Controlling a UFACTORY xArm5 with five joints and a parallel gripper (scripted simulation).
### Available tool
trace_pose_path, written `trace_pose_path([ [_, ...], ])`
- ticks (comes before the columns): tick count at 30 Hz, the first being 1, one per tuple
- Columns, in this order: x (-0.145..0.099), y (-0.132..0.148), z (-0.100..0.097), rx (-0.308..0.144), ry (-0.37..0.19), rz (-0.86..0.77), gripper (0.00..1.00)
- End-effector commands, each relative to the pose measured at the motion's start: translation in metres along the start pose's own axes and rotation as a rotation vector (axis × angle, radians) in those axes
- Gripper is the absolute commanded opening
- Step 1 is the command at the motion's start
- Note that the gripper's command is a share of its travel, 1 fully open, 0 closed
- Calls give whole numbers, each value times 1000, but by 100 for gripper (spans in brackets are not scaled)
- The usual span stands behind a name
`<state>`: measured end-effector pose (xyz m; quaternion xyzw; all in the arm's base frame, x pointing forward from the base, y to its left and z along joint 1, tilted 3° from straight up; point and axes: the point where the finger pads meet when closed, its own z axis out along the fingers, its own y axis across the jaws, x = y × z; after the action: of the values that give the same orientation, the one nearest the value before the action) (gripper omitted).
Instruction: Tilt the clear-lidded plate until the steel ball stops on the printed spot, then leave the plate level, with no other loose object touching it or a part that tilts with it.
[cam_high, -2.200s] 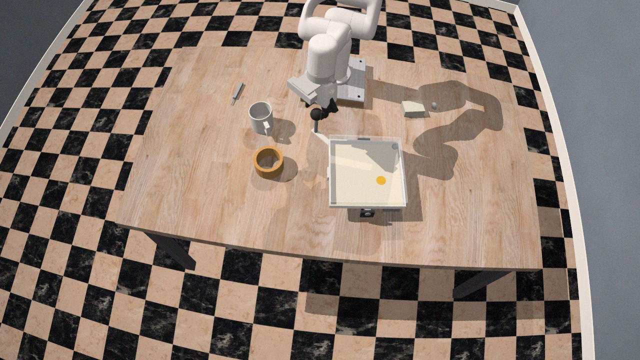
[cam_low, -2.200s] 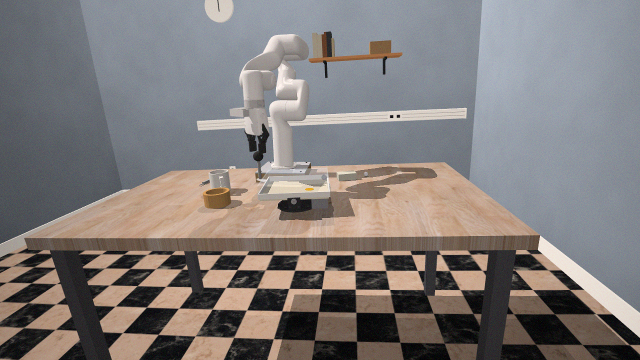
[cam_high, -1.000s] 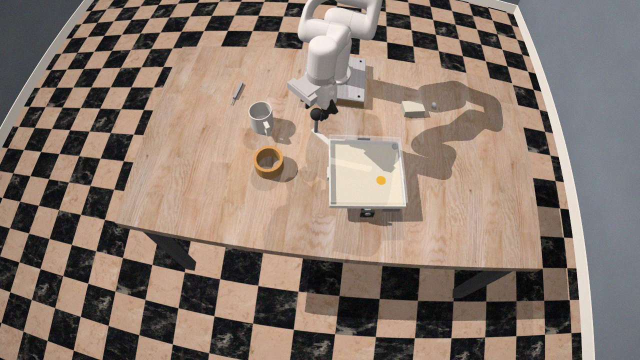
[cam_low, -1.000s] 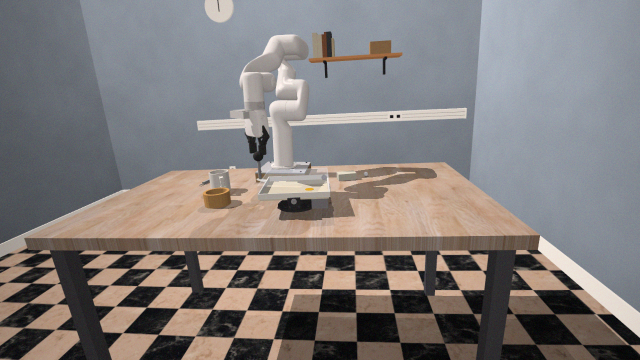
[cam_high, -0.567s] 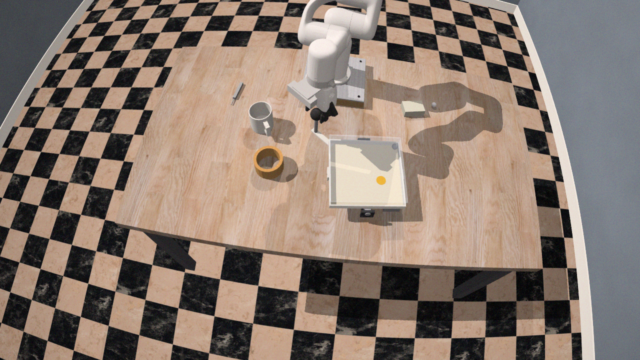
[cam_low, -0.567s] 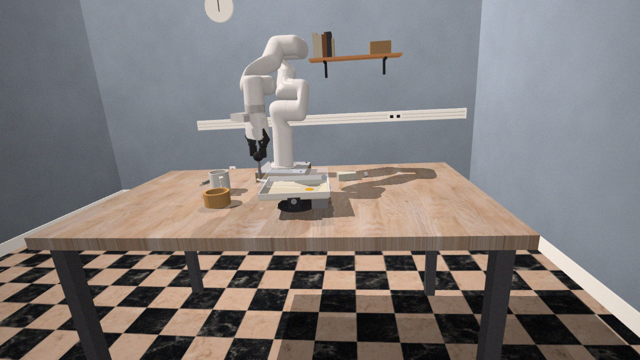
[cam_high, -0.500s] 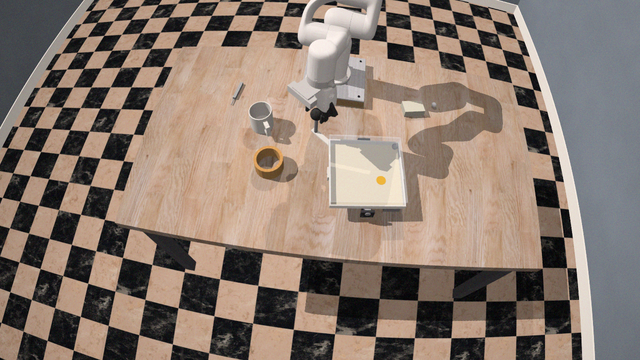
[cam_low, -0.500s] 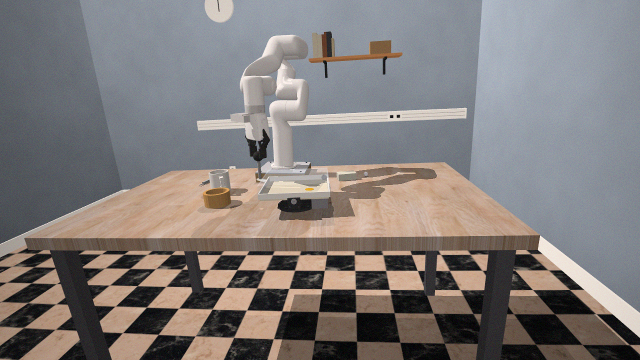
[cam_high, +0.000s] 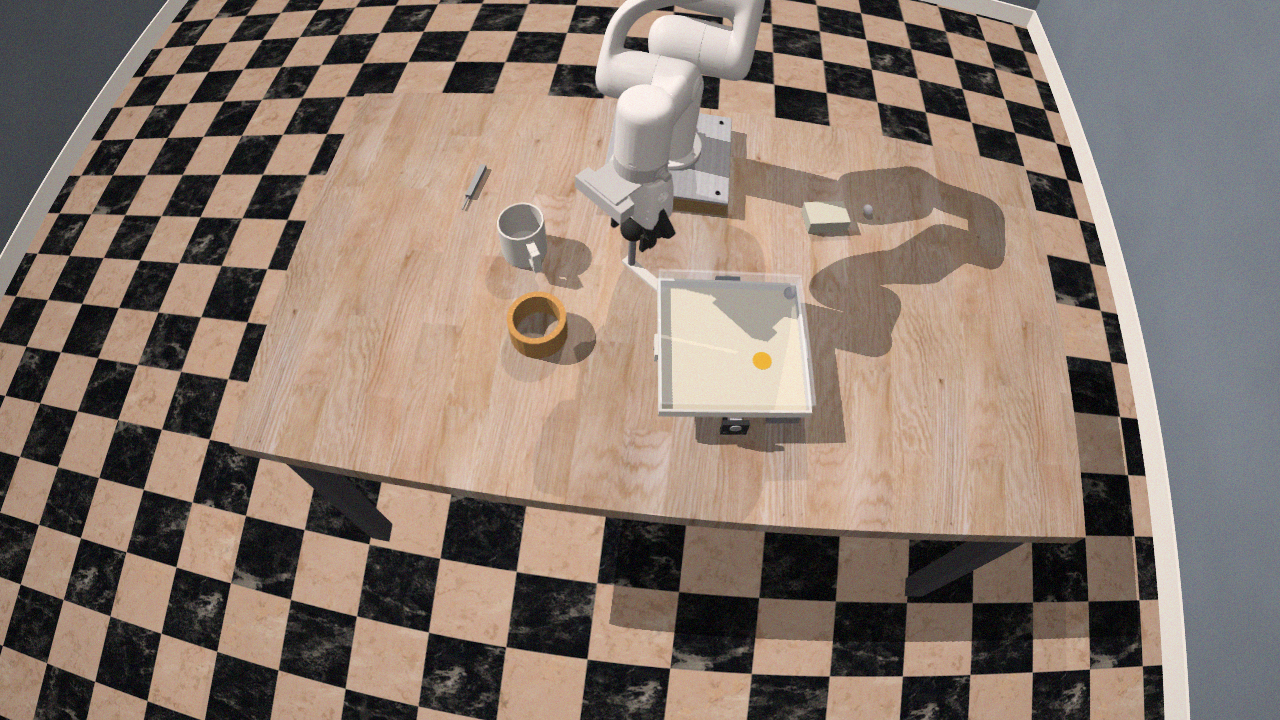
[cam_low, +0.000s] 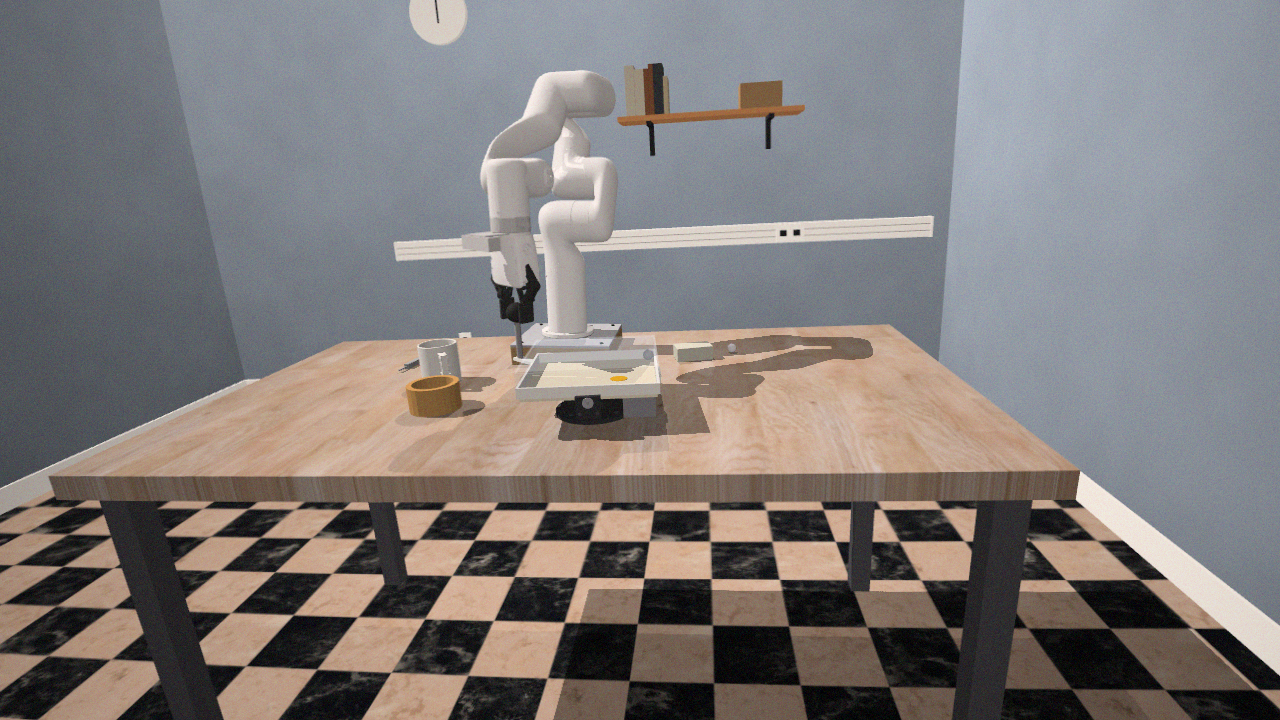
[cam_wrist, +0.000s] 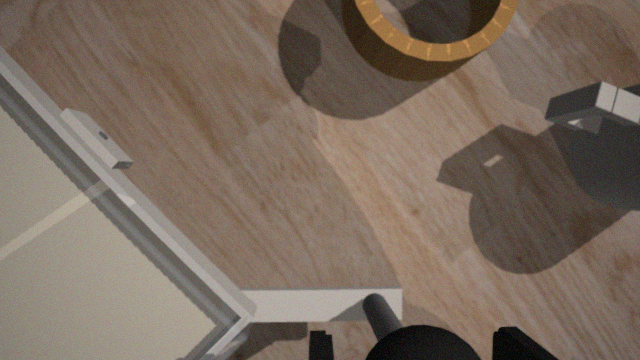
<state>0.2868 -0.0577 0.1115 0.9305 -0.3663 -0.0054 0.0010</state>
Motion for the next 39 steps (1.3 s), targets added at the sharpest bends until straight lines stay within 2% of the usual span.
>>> trace_pose_path([
  [1, 1, -1, 1, 2, 3, 0, 62],
  [22, 1, -1, 2, 2, 3, 0, 62],
  [23, 1, -1, 2, 2, 3, 0, 0],
  [39, 1, -1, 2, 2, 3, 0, 0],
])
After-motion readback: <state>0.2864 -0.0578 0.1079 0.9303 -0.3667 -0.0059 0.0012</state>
